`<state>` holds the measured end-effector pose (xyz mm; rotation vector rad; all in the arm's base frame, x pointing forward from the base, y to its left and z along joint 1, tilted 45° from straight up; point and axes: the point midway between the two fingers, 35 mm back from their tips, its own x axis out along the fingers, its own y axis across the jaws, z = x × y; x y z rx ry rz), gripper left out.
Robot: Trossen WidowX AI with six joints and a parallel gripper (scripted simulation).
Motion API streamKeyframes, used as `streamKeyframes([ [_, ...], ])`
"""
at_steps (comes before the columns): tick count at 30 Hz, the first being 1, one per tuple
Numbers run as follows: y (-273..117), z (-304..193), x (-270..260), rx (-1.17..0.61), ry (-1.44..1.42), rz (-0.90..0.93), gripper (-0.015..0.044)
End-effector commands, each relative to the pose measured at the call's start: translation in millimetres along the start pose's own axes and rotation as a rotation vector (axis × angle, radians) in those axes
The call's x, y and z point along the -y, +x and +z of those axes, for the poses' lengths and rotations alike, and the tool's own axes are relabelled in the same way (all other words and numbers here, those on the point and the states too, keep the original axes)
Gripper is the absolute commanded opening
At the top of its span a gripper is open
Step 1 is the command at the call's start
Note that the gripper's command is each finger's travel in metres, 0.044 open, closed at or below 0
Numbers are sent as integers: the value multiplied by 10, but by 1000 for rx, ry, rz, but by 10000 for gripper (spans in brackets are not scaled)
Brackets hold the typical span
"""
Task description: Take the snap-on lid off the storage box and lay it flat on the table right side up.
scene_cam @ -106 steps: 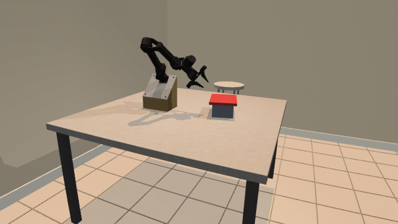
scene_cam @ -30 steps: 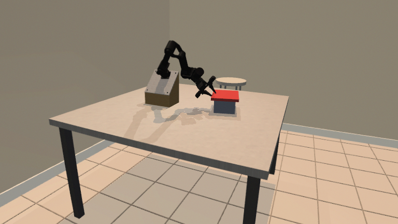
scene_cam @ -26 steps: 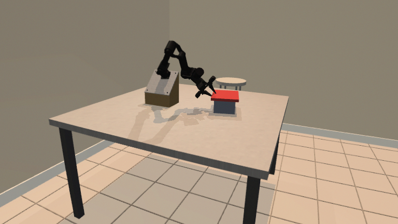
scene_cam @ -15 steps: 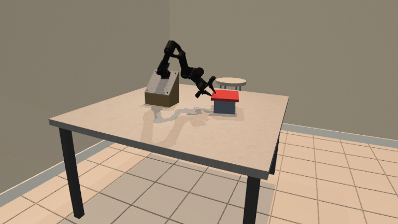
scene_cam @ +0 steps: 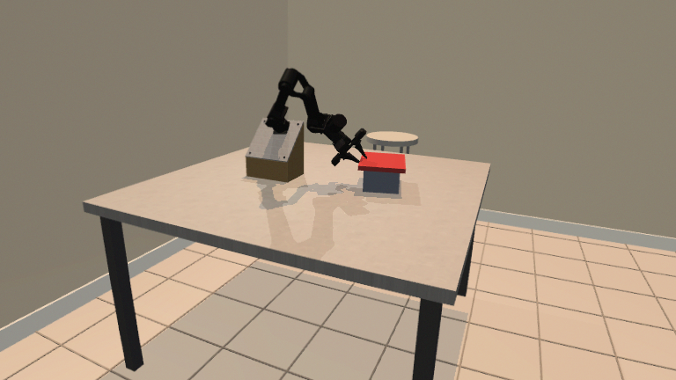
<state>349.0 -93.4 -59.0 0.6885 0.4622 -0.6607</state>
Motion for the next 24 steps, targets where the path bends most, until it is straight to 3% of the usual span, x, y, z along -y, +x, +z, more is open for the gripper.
streamKeyframes([
  [1,-25,-4,-29,-1,3,7,0],
  [24,-63,-7,-57,-1,3,7,0],
])
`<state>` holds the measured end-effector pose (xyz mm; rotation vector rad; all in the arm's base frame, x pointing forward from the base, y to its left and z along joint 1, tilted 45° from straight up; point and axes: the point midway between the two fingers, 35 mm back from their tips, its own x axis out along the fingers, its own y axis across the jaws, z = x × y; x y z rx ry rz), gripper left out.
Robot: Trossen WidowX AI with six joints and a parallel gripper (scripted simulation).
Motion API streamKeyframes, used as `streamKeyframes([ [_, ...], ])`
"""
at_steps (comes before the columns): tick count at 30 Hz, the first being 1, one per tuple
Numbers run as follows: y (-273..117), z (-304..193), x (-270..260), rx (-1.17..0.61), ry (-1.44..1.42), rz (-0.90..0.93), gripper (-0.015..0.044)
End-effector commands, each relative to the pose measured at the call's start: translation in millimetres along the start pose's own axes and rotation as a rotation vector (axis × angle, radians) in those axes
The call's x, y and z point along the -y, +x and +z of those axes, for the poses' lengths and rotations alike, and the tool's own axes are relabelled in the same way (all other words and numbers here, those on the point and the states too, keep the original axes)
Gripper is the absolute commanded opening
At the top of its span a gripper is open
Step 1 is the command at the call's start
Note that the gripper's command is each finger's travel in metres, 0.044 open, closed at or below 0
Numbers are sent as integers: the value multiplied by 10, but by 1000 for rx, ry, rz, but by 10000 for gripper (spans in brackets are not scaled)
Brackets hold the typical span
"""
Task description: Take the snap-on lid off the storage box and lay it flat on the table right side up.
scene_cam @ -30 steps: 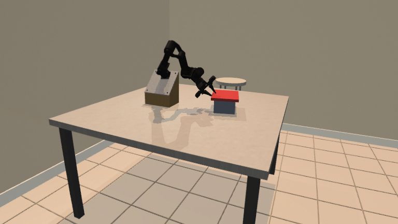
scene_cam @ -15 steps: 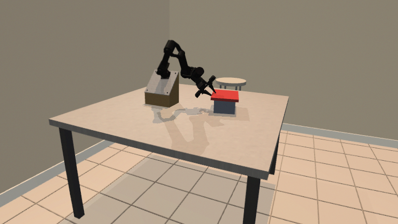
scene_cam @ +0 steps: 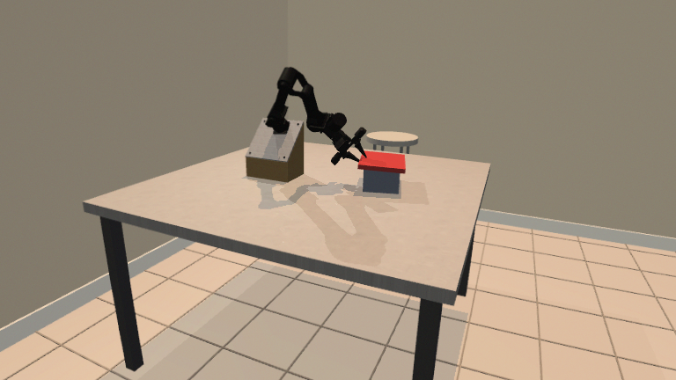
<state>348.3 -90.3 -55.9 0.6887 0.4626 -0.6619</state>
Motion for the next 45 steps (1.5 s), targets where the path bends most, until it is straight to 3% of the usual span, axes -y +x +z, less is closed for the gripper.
streamKeyframes([
  [1,-29,-5,-32,-1,3,8,0],
  [45,-43,-11,-73,-1,-1,8,0],
])
